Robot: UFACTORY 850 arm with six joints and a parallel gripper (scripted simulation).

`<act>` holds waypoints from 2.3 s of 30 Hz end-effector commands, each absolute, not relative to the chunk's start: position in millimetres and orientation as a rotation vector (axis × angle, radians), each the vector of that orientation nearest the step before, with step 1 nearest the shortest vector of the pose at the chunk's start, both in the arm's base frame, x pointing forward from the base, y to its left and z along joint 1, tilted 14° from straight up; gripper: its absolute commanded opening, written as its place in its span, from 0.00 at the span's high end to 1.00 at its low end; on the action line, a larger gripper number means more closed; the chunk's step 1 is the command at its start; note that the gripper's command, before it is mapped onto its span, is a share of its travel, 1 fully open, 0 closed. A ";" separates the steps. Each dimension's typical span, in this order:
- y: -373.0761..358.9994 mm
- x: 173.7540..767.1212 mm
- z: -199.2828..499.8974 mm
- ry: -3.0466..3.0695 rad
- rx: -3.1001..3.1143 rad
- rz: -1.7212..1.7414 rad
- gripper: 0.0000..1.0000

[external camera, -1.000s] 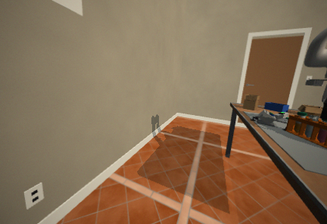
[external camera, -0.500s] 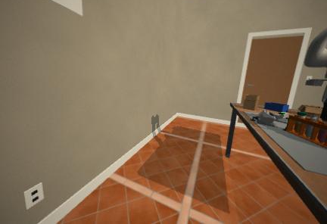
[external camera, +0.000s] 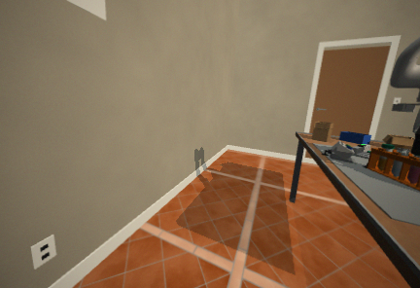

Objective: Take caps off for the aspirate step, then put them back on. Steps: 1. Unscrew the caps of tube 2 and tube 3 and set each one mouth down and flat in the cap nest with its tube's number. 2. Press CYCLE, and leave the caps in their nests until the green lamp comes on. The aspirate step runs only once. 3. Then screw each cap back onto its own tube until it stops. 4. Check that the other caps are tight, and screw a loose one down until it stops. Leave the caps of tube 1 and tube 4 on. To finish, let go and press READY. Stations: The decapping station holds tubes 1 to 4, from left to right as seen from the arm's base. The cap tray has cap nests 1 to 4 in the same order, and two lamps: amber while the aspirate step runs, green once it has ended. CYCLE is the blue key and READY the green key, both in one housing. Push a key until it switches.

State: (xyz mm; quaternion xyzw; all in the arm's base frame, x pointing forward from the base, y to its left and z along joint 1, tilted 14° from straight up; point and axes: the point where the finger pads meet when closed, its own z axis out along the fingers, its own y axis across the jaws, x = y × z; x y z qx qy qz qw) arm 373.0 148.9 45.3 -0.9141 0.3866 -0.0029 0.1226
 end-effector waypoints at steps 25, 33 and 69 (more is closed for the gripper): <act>149.5 373.8 43.3 1.260 -2.606 0.007 1.00; 149.6 373.8 42.9 1.596 -2.418 0.055 1.00; 149.6 373.8 43.4 1.943 -2.158 0.107 0.54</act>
